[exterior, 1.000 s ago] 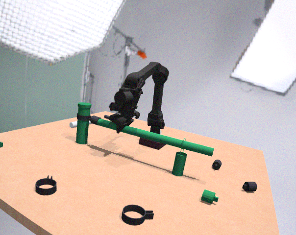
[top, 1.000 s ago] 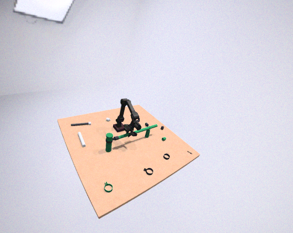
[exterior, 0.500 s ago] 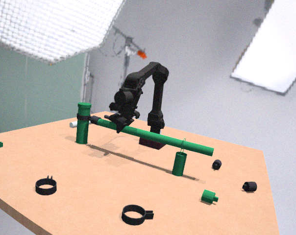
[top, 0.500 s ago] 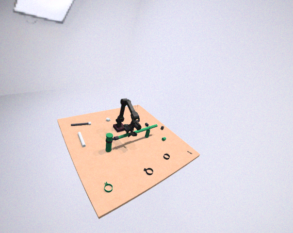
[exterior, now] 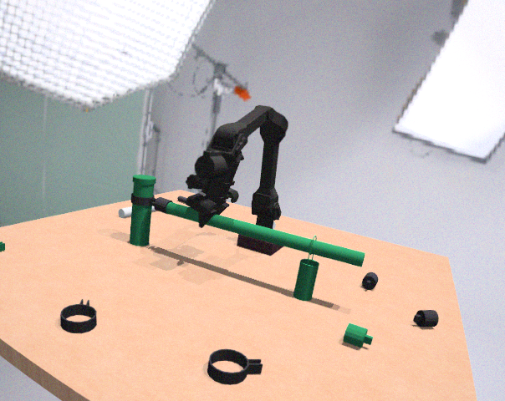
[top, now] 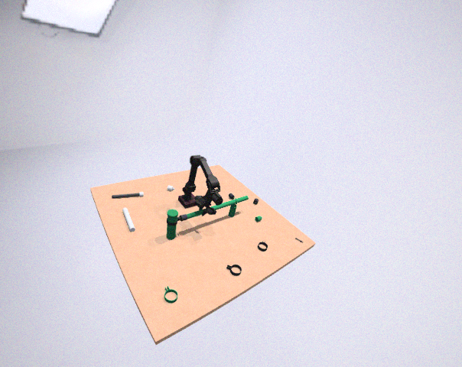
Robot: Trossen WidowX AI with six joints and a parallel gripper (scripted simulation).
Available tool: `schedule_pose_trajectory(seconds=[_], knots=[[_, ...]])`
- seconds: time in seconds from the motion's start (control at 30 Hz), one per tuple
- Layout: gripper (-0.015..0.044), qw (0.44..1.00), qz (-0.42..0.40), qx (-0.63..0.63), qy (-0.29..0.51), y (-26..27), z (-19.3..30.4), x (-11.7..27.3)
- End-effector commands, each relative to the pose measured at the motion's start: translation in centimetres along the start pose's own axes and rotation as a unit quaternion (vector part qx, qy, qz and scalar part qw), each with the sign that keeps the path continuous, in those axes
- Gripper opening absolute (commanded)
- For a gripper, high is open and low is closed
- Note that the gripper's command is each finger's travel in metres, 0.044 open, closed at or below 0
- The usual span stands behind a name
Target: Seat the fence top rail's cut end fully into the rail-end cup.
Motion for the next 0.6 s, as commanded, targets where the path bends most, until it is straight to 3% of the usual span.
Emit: schedule_pose_trajectory(seconds=[0.0, 0.57], knots=[[0.0000, 1.000, -0.001, 0.001, -0.006, 0.07, -0.39, 0.20], [0.0000, 1.000, -0.001, 0.001, -0.006, 0.13, -0.77, 0.28]])
Point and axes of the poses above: the point midway between the two fingers, 35 mm back from their tips, its own x axis back along the fingers, its own y axis across the jaws, z = x × y, the point moved 4 cm from there along x, back along the fingers, and after that the axes turned 3 degrees about -x, right-handed, at the moved point
